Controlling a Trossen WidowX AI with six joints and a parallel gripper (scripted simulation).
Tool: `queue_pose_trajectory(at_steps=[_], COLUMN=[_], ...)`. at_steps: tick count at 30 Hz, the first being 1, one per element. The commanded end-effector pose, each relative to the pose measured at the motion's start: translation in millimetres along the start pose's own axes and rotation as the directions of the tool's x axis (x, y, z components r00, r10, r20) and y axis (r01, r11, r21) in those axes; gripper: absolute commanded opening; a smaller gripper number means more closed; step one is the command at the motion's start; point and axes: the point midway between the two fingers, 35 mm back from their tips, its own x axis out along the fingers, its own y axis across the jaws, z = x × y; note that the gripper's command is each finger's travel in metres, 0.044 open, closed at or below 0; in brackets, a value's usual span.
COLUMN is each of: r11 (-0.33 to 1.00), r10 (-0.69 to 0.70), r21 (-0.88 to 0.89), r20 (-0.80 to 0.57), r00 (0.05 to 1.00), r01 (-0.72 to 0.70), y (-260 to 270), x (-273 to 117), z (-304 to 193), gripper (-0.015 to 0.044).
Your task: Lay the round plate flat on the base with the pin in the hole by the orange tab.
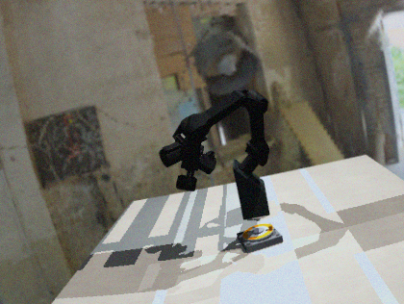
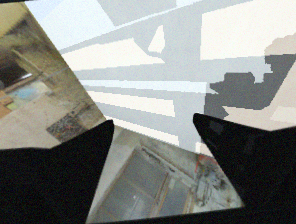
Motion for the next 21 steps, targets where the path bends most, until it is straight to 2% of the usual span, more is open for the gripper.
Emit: queue_pose_trajectory(at_steps=[1, 4, 8, 11, 15, 21], r11=[1.000, 0.976, 0.851, 0.791, 0.610, 0.466], r10=[-0.006, -0.095, -0.242, -0.290, -0.407, -0.483], r21=[0.014, 0.199, 0.483, 0.570, 0.766, 0.879], r20=[-0.001, -0.004, 0.013, 0.026, 0.084, 0.155], r00=[1.000, 0.995, 0.970, 0.957, 0.909, 0.862], r01=[0.006, 0.094, 0.206, 0.225, 0.203, 0.103], y=[-1.6, -23.3, -57.6, -68.3, -93.1, -107.9], x=[-0.6, -8.3, -21.7, -26.3, -38.1, -46.7], z=[1.4, 21.5, 61.0, 76.6, 122.5, 164.3], gripper=[0.0374, 0.0295, 0.0190, 0.0111, 0.0006, 0.0000])
